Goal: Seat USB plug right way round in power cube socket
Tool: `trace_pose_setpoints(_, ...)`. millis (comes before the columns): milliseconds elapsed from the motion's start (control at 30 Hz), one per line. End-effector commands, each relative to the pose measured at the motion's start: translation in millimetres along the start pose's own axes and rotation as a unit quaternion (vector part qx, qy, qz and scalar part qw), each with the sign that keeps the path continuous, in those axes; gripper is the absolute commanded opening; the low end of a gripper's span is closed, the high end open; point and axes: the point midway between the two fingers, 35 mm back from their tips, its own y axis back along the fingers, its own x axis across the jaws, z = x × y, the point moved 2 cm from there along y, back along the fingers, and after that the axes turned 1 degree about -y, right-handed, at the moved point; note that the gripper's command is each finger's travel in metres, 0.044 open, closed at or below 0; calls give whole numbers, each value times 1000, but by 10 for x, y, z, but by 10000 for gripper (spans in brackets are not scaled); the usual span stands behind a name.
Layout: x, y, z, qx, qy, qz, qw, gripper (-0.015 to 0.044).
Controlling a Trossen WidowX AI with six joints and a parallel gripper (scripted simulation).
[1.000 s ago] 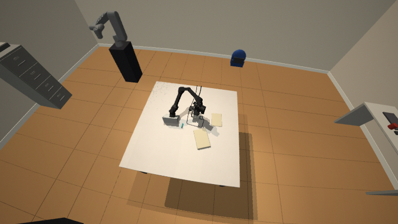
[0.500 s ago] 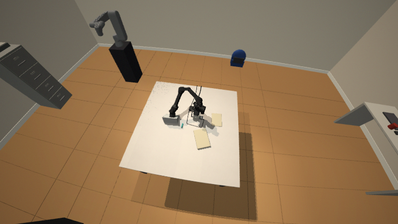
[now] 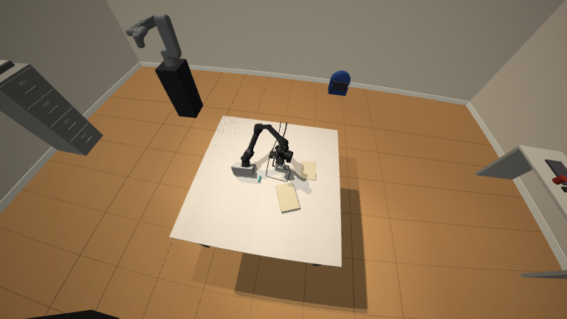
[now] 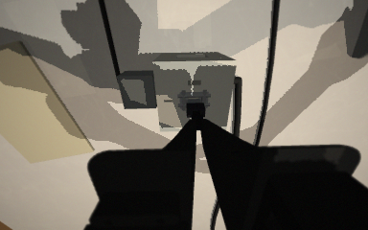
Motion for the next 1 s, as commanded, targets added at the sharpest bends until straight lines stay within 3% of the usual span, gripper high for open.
trace_pose_setpoints(0, -3, -8, -1, 2, -2, 0, 1000, 0)
trace_pose_setpoints(967, -3, -43, 1, 2, -2, 0, 1000, 0)
